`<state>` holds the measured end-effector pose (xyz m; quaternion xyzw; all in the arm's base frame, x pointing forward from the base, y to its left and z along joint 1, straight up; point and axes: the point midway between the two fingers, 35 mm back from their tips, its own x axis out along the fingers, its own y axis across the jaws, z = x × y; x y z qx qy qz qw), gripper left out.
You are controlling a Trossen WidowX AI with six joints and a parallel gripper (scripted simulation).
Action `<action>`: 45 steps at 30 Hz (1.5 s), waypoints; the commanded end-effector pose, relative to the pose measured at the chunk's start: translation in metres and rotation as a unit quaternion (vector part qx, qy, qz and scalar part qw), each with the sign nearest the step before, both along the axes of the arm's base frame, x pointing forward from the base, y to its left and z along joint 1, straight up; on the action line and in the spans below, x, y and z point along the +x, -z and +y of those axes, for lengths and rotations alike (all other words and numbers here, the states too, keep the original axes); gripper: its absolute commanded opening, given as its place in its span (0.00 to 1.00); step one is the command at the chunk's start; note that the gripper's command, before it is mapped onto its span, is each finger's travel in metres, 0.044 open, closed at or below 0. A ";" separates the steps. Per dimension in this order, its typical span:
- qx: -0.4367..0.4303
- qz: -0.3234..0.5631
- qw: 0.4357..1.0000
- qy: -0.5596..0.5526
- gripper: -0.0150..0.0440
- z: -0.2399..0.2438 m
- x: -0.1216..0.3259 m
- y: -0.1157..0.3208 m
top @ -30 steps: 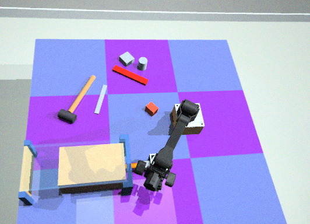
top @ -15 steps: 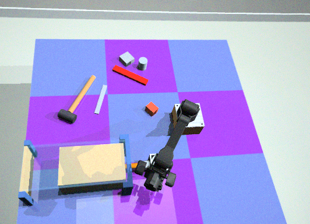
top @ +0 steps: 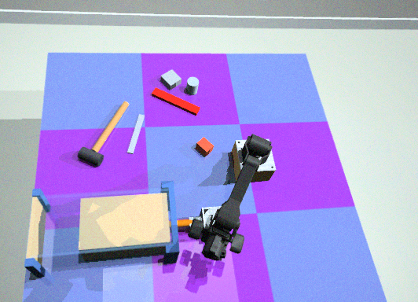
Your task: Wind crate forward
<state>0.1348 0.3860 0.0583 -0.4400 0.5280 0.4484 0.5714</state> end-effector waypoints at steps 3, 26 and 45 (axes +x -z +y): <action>-0.004 0.017 1.000 -0.008 0.25 -0.002 -0.020 -0.001; -0.004 0.018 1.000 -0.008 0.25 -0.008 -0.043 0.000; -0.004 0.019 1.000 -0.008 0.25 -0.017 -0.061 0.001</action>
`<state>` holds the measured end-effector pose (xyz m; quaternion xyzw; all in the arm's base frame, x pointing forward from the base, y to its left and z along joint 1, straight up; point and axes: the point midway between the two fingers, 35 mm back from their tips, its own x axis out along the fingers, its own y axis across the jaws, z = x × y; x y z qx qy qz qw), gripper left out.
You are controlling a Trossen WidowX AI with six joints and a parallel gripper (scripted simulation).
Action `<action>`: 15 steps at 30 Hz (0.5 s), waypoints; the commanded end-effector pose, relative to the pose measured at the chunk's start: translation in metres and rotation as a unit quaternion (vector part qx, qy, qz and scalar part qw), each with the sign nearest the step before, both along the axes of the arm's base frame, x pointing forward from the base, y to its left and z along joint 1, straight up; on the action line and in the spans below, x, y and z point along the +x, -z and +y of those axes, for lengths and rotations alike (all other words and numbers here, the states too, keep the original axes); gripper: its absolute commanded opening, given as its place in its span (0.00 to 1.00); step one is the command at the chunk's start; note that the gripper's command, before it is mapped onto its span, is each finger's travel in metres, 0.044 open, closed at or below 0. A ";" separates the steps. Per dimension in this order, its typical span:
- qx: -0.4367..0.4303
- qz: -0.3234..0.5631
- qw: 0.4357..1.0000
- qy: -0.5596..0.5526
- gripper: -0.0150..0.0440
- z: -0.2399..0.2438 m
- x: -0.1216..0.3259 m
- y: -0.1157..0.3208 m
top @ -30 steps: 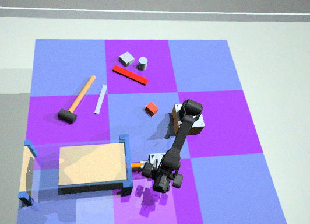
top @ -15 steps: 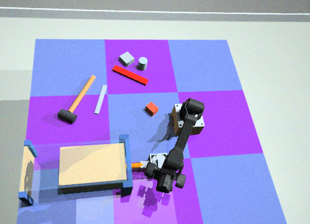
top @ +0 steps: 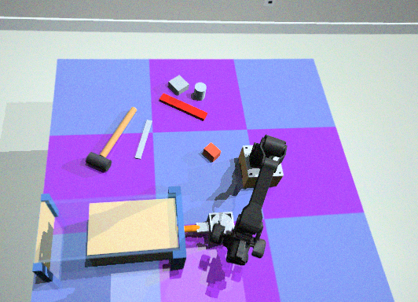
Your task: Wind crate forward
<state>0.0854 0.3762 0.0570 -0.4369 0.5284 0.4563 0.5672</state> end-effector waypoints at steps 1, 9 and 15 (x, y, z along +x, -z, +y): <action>-0.008 0.012 1.000 -0.003 0.25 -0.007 -0.012 -0.001; 0.001 0.001 1.000 0.001 0.30 -0.003 -0.005 0.000; 0.001 0.001 1.000 0.001 0.57 -0.003 -0.005 0.000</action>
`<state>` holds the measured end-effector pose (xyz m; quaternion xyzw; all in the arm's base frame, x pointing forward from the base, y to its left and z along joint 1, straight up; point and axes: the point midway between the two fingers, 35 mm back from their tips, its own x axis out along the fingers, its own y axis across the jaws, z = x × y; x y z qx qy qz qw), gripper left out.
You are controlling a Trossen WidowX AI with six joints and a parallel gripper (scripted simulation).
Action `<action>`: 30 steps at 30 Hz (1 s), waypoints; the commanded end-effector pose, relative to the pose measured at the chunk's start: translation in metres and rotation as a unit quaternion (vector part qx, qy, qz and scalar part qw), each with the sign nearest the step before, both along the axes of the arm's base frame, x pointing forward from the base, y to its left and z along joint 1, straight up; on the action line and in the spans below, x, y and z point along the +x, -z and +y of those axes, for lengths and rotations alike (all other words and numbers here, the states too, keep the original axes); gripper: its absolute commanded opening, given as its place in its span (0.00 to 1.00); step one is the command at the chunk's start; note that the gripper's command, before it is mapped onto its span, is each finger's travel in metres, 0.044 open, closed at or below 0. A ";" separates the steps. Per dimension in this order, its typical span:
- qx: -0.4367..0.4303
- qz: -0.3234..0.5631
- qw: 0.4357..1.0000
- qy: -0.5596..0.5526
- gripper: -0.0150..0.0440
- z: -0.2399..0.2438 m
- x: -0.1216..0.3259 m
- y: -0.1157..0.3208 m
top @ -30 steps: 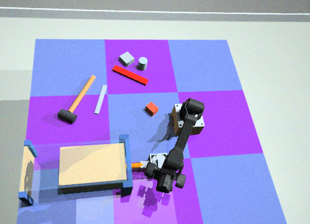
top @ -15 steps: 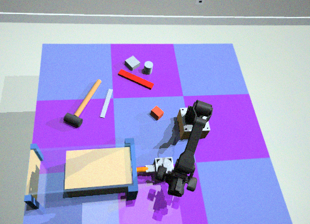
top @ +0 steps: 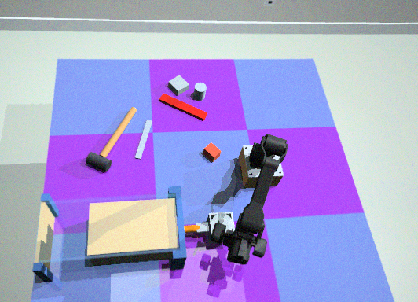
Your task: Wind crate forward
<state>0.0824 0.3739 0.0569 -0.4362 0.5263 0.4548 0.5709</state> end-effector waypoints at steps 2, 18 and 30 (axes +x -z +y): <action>-0.001 0.004 1.000 -0.001 0.65 0.000 -0.002 0.000; -0.001 0.003 1.000 -0.001 1.00 -0.001 -0.002 -0.045; -0.002 0.002 1.000 -0.001 1.00 -0.021 -0.005 -0.098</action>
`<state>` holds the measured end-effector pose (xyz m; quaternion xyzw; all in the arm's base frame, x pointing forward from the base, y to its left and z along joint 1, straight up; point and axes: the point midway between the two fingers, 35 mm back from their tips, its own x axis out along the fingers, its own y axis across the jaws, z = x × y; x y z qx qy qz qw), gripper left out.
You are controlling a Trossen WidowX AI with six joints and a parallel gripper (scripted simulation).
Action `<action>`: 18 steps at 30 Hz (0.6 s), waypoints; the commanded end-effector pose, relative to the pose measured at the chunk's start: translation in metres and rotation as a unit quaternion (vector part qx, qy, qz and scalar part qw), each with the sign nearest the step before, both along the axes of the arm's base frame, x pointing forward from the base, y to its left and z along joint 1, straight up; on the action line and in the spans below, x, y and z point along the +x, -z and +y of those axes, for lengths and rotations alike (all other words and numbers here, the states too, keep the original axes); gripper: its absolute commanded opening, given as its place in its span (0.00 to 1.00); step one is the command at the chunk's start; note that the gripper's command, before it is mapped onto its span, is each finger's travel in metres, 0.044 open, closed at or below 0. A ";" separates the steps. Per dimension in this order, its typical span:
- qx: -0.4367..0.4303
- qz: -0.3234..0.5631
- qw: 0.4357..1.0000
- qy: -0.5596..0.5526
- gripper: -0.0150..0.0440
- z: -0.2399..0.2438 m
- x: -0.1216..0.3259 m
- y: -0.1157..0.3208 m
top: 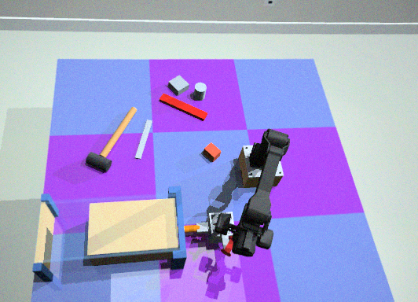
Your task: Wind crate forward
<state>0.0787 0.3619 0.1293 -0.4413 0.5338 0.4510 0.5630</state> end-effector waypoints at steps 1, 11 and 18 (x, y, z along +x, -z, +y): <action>0.009 -0.002 1.000 -0.001 1.00 -0.017 -0.003 -0.037; 0.007 -0.001 1.000 0.000 1.00 -0.051 0.025 -0.055; -0.004 0.006 1.000 0.000 1.00 -0.112 0.080 -0.052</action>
